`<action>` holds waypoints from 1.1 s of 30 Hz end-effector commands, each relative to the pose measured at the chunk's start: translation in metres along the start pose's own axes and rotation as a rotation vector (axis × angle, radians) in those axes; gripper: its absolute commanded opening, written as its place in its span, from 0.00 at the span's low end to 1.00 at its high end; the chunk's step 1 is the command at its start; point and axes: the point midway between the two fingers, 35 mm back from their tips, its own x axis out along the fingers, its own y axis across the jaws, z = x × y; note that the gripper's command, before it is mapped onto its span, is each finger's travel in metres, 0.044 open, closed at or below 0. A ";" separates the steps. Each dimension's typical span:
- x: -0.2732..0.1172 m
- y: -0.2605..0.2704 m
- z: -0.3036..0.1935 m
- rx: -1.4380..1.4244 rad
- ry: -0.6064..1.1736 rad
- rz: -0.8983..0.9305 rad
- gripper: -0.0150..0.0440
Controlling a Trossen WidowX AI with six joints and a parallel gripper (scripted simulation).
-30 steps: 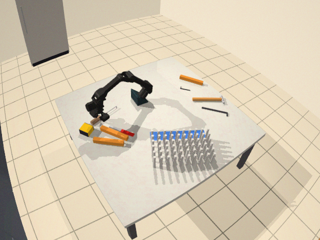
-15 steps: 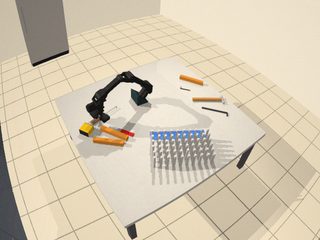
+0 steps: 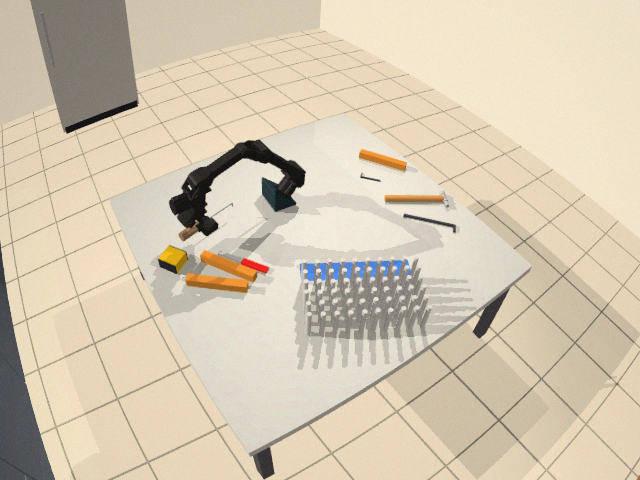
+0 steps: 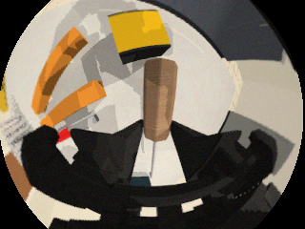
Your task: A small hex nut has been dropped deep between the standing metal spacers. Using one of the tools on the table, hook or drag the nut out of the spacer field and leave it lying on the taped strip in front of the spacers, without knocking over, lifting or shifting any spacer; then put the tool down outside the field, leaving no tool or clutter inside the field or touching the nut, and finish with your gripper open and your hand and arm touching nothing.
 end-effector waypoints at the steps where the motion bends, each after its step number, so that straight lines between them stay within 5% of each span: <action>1: -0.010 -0.003 -0.001 -0.004 -0.002 -0.005 0.25; 33: 0.000 -0.025 0.015 -0.953 -0.209 0.068 0.25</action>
